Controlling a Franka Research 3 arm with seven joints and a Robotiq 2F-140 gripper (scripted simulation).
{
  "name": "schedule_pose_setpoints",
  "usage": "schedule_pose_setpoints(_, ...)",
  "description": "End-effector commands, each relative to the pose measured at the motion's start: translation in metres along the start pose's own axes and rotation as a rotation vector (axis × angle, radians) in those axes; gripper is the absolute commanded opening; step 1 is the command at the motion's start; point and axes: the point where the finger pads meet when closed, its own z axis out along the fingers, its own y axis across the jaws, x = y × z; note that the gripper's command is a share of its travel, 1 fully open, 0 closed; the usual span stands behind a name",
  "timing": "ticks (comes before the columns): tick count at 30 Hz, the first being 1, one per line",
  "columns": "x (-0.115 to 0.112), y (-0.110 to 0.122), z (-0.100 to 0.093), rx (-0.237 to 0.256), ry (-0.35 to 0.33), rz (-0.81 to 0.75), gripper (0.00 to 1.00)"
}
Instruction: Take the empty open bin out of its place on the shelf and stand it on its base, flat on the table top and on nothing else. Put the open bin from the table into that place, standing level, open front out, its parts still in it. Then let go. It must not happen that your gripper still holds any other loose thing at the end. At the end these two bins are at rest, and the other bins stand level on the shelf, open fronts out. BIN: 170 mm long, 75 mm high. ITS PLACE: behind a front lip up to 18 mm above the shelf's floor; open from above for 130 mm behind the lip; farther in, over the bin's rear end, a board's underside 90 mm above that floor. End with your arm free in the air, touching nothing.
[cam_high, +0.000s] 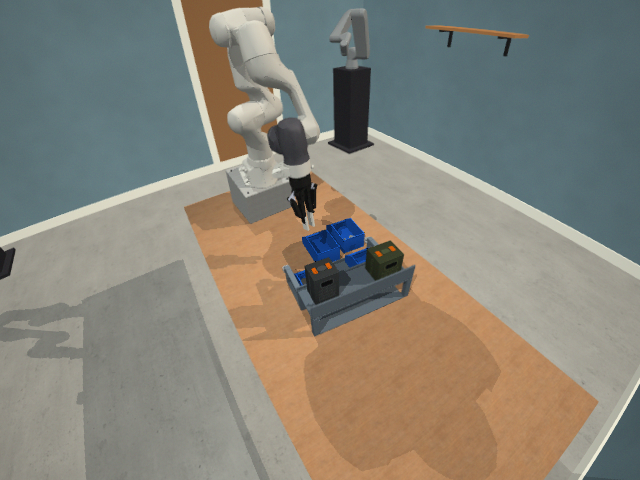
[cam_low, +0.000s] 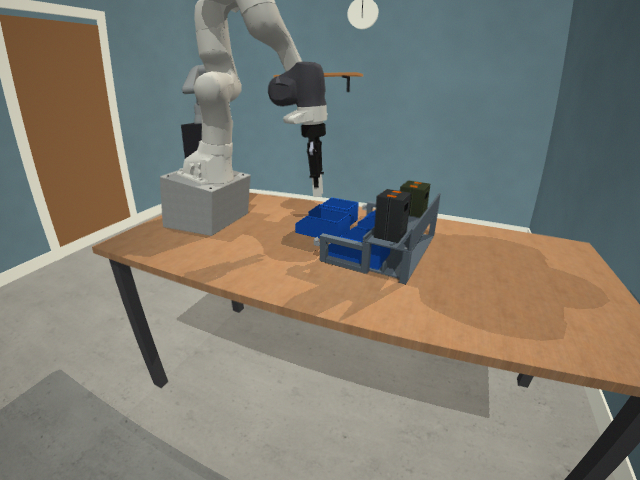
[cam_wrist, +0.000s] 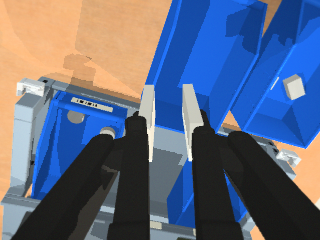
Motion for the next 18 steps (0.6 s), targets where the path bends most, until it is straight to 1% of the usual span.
schedule_pose_setpoints(1, 0.0024, 0.0002, 0.0007, 0.054, 0.038, 0.271, 0.15)
schedule_pose_setpoints(4, 0.0024, 0.0002, 0.0007, 0.069, 0.049, 0.349, 0.15)
schedule_pose_setpoints(18, 0.0024, 0.0002, 0.0007, 0.070, 0.049, 0.352, 0.15)
